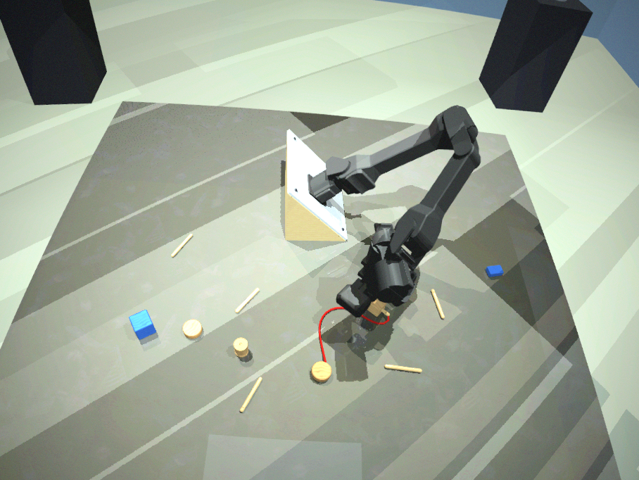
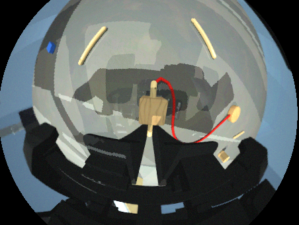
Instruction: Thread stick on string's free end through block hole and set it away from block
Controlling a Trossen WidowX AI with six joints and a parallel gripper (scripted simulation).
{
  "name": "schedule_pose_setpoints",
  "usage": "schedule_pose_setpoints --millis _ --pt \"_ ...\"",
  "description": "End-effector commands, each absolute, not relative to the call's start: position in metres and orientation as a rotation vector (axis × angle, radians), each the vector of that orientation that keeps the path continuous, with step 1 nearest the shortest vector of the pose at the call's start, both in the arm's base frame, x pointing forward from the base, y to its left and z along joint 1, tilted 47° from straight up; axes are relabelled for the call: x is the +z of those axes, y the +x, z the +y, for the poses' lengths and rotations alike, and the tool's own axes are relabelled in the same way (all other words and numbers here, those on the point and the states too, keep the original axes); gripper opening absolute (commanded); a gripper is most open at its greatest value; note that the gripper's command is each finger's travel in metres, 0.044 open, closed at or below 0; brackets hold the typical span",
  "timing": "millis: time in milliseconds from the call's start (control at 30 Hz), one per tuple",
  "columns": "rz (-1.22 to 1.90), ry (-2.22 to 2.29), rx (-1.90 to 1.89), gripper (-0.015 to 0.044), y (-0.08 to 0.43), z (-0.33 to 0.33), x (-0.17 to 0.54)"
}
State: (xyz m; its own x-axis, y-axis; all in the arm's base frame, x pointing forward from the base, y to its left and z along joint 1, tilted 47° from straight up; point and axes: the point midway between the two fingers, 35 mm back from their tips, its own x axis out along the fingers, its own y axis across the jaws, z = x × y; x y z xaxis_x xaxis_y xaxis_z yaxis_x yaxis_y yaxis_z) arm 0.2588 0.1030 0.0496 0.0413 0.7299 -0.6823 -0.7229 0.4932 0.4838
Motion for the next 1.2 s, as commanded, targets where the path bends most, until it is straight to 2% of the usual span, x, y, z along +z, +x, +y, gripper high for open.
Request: schedule_pose_setpoints --millis 0,1167 --pt "1.036 0.018 1.110 0.0000 0.259 0.103 0.049" --pt "0.984 0.030 1.088 0.0000 0.249 0.098 0.041"
